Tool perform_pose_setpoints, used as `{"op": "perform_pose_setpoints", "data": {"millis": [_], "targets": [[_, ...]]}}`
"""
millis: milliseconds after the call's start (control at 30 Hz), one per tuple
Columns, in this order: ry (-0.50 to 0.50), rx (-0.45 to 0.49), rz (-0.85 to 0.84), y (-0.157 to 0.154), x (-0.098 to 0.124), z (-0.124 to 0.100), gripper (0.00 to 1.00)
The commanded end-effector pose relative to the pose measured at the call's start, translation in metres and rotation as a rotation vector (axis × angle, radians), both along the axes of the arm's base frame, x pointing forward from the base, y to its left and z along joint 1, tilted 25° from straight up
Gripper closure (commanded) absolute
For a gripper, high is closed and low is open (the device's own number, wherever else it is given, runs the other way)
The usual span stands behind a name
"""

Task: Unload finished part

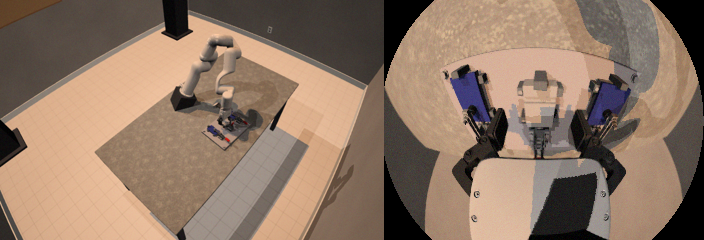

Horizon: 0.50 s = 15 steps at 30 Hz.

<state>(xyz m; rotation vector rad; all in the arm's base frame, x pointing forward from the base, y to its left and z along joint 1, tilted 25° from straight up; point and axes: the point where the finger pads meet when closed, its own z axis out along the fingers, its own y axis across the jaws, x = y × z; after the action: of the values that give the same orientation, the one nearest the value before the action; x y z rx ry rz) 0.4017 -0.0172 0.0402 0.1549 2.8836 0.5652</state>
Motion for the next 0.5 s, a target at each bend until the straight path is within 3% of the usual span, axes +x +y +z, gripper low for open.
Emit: {"op": "perform_pose_setpoints", "data": {"millis": [0, 467], "targets": [[-0.003, 0.0, -0.001, 0.001, 0.002, -0.004, 0.0], [-0.003, 0.0, -0.001, 0.007, 0.005, -0.017, 0.0]]}}
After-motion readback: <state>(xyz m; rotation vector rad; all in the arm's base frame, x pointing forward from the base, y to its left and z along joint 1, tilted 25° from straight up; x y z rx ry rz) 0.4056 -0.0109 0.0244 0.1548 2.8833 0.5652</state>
